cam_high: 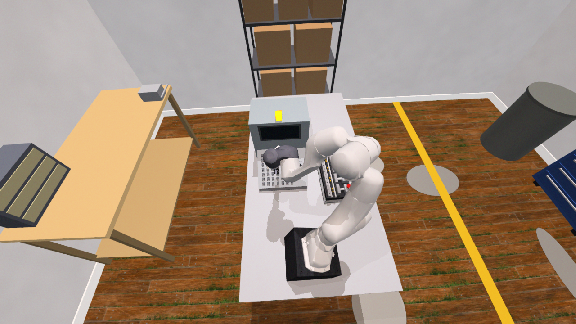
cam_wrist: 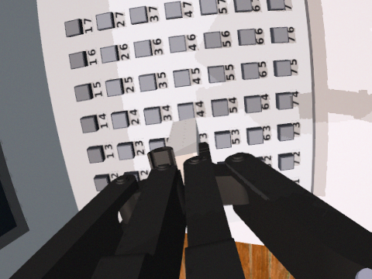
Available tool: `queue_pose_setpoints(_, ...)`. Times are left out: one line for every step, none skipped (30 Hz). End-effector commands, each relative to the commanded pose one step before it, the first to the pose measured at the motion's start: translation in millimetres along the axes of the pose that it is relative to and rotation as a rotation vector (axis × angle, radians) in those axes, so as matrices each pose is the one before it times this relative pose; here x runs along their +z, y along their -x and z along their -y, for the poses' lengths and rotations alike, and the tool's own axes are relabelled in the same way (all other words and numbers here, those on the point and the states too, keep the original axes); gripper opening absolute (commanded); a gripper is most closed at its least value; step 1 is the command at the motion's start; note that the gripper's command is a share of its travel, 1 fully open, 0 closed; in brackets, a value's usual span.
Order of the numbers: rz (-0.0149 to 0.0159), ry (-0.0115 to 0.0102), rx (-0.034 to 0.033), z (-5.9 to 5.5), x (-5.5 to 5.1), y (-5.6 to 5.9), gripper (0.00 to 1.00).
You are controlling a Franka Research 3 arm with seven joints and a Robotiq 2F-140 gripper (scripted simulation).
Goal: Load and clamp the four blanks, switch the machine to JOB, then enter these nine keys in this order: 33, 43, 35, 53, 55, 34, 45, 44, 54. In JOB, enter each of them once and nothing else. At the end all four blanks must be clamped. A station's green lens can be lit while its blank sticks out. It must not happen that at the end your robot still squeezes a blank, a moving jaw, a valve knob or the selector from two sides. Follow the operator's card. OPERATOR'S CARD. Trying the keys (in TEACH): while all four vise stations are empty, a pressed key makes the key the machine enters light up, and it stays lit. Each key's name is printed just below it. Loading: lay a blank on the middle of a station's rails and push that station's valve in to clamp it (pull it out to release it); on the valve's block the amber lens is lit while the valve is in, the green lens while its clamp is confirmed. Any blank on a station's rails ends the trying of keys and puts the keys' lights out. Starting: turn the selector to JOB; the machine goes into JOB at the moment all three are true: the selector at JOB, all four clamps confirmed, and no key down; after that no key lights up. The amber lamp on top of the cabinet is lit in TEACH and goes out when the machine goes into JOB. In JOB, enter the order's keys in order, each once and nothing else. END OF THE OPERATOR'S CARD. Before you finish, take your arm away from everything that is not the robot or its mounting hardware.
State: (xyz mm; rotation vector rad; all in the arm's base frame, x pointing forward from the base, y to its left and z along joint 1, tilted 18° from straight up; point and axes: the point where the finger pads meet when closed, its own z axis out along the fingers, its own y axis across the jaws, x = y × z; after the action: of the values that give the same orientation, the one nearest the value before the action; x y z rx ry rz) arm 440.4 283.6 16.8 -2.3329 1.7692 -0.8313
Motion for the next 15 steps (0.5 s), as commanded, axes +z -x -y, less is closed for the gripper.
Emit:
queue_pose_setpoints(0.00891,-0.02595,0.08771,1.18,-0.58,3.09,0.0)
queue_pose_setpoints(0.0,0.0,0.0,0.0,0.0,0.0,0.0)
queue_pose_setpoints(0.0,0.0,0.0,0.0,0.0,0.0,0.0)
queue_pose_setpoints(0.0,0.0,0.0,0.0,0.0,0.0,0.0)
queue_pose_setpoints(0.0,0.0,0.0,0.0,0.0,0.0,0.0)
queue_pose_setpoints(0.0,0.0,0.0,0.0,0.0,0.0,0.0)
queue_pose_setpoints(0.0,0.0,0.0,0.0,0.0,0.0,0.0)
queue_pose_setpoints(0.0,0.0,0.0,0.0,0.0,0.0,0.0)
queue_pose_setpoints(0.0,0.0,0.0,0.0,0.18,0.0,0.0)
queue_pose_setpoints(0.0,0.0,0.00001,0.01,1.14,0.0,0.0)
queue_pose_setpoints(0.0,0.0,0.0,0.0,2.68,0.0,0.0)
queue_pose_setpoints(0.0,0.0,0.0,0.0,4.44,0.0,0.0)
queue_pose_setpoints(0.0,0.0,0.0,-0.01,6.12,0.0,0.0)
queue_pose_setpoints(0.0,0.0,0.00001,0.01,7.49,0.0,0.0)
queue_pose_setpoints(0.0,0.0,-0.00001,-0.01,8.4,0.0,0.0)
